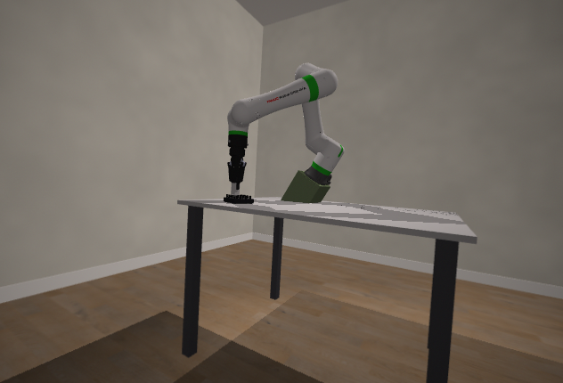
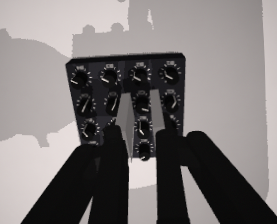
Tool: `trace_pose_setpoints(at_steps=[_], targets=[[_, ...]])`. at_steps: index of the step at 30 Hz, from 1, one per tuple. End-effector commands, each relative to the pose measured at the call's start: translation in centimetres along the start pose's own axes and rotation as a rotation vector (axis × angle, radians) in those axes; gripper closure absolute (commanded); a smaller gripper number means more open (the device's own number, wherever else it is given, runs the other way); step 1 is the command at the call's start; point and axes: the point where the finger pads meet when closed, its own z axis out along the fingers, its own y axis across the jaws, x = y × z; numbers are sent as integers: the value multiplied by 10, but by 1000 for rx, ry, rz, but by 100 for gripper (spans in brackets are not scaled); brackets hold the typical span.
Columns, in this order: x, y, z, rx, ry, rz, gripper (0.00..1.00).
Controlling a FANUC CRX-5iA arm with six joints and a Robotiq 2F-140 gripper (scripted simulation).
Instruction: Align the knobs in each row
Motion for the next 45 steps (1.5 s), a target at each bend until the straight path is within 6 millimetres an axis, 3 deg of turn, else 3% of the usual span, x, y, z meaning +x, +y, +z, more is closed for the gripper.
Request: trace_pose_setpoints(at_steps=[1, 13, 14, 45], targets=[[0, 0, 0, 0, 0, 0, 88], [0, 0, 0, 0, 0, 0, 88], [0, 0, 0, 0, 0, 0, 95], [0, 0, 0, 0, 0, 0, 95]])
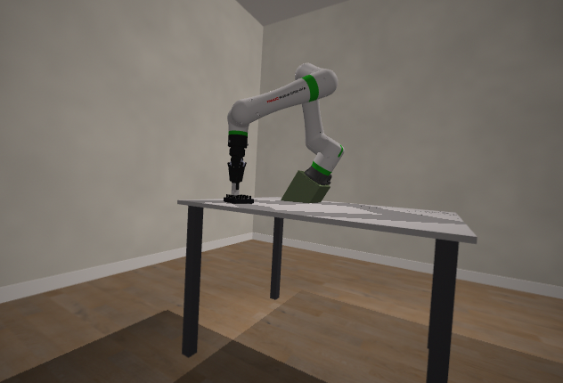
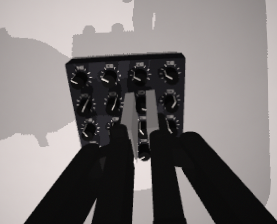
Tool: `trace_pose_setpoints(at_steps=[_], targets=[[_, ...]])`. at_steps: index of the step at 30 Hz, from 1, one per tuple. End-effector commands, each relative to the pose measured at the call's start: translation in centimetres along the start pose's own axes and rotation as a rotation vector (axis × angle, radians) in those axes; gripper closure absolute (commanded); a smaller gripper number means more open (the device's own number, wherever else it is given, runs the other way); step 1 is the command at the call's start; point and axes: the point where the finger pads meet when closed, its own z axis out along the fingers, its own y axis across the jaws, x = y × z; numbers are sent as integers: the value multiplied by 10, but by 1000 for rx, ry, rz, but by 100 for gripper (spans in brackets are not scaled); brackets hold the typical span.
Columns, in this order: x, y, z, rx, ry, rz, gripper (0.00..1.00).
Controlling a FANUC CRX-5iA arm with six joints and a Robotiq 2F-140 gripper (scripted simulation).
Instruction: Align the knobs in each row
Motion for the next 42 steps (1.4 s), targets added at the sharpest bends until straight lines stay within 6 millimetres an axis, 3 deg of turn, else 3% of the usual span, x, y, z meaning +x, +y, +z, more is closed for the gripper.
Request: trace_pose_setpoints(at_steps=[1, 20, 42], targets=[[0, 0, 0, 0, 0, 0, 95], [0, 0, 0, 0, 0, -77, 95], [0, 0, 0, 0, 0, -449, 95]])
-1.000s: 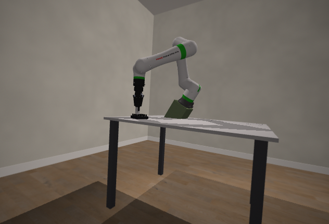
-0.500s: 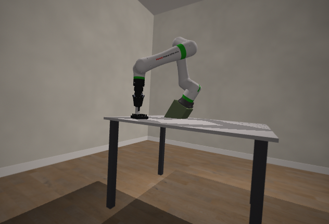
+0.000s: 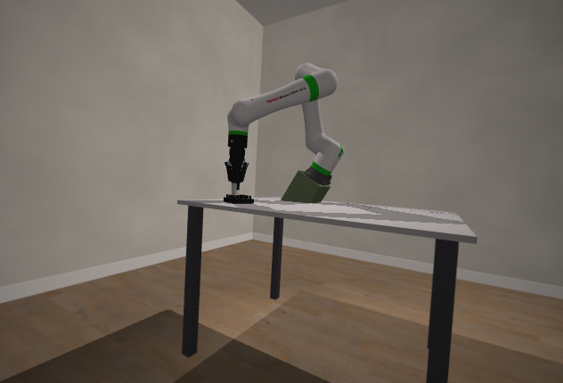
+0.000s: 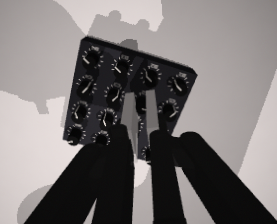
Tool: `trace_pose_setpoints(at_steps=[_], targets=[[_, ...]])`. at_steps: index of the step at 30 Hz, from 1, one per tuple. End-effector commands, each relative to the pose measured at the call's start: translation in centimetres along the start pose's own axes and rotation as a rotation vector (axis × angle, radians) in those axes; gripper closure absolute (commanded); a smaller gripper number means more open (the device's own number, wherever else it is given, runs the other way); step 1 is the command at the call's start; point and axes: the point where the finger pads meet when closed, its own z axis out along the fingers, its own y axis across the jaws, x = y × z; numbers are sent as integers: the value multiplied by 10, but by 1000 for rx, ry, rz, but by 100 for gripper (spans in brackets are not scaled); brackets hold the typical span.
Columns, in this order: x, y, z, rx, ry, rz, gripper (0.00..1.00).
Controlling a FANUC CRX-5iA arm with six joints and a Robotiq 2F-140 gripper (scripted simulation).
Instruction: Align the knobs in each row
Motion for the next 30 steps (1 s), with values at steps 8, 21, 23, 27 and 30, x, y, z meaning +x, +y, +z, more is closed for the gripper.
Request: trace_pose_setpoints(at_steps=[8, 21, 23, 27, 30], targets=[[0, 0, 0, 1, 3, -279, 95], [0, 0, 0, 1, 3, -597, 95], [0, 0, 0, 1, 3, -646, 95], [0, 0, 0, 1, 3, -694, 95], [0, 0, 0, 1, 3, -760, 95]])
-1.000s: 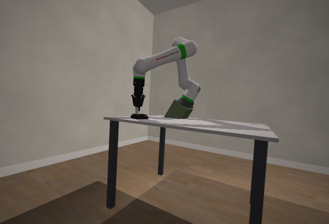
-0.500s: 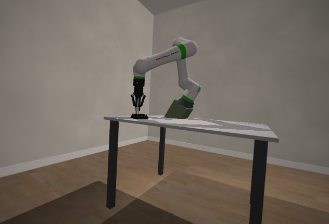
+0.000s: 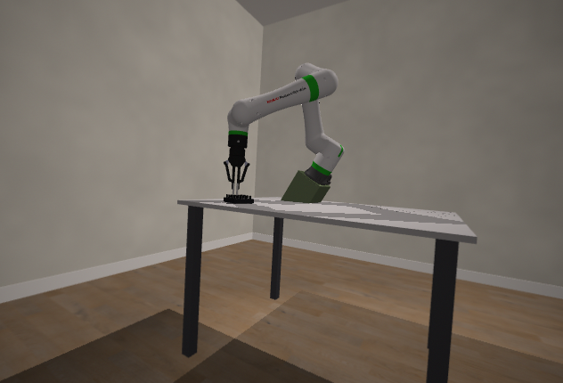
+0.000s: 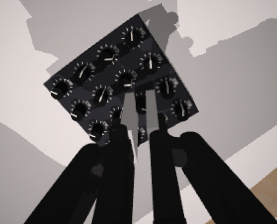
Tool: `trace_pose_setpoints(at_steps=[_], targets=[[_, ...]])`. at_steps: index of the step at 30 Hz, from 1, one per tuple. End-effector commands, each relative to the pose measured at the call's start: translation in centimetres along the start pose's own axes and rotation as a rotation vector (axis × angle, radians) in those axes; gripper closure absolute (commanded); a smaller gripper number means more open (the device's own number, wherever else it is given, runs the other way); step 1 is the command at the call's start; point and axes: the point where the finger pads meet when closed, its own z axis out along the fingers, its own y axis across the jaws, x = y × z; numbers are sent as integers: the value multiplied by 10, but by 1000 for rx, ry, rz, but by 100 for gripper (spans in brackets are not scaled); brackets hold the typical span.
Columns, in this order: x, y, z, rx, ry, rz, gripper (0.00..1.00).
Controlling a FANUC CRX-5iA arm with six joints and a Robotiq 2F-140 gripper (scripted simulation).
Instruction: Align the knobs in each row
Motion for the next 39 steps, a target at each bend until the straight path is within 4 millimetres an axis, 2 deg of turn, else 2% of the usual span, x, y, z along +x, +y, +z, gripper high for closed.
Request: trace_pose_setpoints(at_steps=[1, 11, 20, 39], targets=[[0, 0, 0, 0, 5, -104, 95], [0, 0, 0, -1, 5, -270, 95], [0, 0, 0, -1, 5, -336, 95], [0, 0, 0, -1, 5, -370, 95]])
